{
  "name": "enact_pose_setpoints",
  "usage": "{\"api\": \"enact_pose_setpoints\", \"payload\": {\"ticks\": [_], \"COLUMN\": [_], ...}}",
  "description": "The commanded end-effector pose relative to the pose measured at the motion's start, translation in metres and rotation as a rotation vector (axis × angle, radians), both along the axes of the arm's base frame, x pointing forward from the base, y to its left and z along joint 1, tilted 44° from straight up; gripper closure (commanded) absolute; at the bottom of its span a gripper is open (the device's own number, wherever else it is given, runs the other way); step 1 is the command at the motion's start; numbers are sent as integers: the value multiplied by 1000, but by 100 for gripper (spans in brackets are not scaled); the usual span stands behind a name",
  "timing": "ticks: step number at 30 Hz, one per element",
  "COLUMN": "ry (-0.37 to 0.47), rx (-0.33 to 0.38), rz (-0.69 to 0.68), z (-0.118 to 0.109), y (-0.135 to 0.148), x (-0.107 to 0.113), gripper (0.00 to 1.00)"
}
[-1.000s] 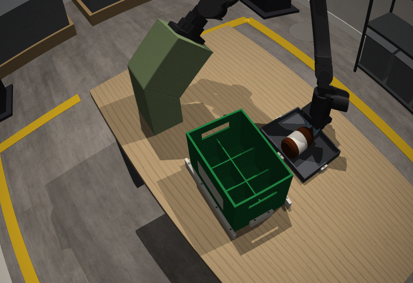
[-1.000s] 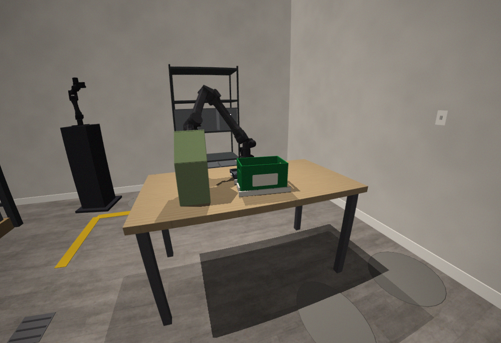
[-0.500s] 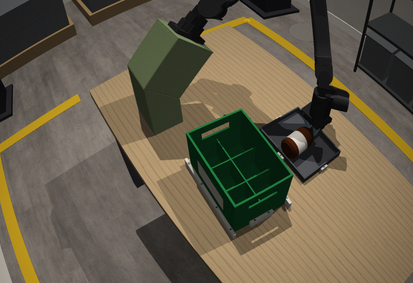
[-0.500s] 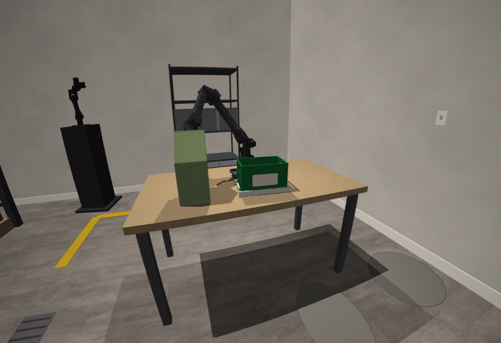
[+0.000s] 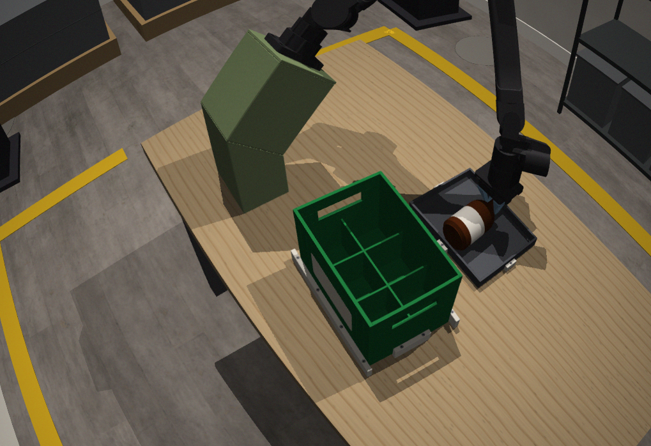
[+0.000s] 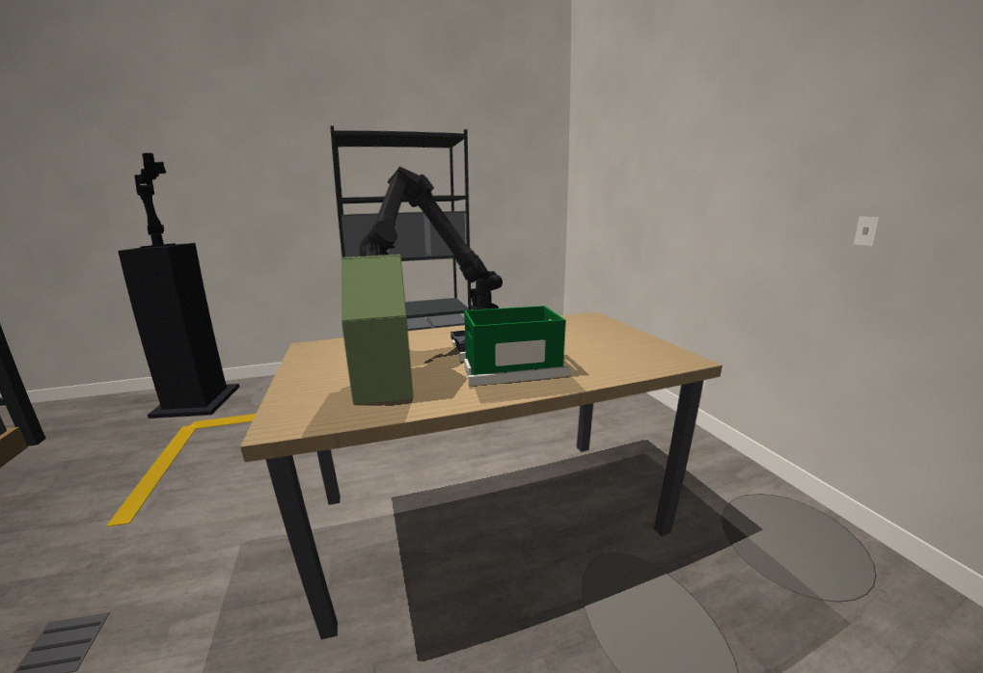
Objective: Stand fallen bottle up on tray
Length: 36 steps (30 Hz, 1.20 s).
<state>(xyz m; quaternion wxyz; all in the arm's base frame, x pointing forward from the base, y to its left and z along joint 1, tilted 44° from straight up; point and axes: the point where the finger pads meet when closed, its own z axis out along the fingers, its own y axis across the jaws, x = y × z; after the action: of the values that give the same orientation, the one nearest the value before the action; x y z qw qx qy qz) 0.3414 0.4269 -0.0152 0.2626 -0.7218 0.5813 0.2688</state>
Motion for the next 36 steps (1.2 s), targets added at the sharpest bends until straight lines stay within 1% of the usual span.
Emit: {"api": "enact_pose_setpoints", "payload": {"ticks": [1,15,25,29,36], "ry": [-11,-11,-15,-19,-12], "rx": [9,10,11,13,8], "rz": [2,2,0,-3,-15], "z": [5,6,10,14,13], "y": [5,5,2,-1,-10], "x": [2,2,4,6,9], "gripper": [100,100,100,100,100]}}
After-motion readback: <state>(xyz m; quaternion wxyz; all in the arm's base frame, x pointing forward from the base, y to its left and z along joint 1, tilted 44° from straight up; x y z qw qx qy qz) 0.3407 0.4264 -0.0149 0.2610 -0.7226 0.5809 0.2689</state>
